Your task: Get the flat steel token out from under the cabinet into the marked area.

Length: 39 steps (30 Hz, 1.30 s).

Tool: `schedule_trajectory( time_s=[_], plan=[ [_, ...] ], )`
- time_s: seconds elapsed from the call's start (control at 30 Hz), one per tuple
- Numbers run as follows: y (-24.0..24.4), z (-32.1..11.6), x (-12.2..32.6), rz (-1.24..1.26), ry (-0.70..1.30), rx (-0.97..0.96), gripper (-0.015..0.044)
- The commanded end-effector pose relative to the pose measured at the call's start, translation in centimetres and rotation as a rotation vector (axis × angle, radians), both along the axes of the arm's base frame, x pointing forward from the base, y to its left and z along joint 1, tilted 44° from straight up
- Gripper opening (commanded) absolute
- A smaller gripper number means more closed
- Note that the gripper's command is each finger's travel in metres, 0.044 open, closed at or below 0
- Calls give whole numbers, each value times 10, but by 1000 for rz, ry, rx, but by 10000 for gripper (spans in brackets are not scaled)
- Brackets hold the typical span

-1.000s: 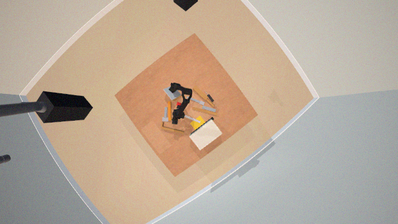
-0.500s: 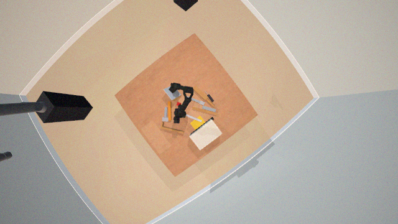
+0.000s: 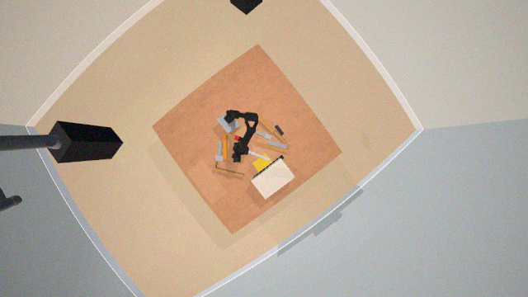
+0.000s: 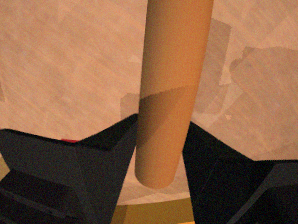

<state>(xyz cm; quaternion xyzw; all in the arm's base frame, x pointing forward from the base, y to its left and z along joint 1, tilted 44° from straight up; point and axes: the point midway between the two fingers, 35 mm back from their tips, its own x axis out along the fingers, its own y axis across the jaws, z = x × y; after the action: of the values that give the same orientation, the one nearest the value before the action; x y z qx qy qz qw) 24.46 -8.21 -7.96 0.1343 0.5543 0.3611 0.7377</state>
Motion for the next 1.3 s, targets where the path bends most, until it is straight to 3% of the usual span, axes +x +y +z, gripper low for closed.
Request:
schedule_trajectory(
  time_s=[0.0,1.27],
  plan=[
    [2,5,2,-4,-6,-3,0],
    [34,36,12,-4,-6,0,0]
  ],
)
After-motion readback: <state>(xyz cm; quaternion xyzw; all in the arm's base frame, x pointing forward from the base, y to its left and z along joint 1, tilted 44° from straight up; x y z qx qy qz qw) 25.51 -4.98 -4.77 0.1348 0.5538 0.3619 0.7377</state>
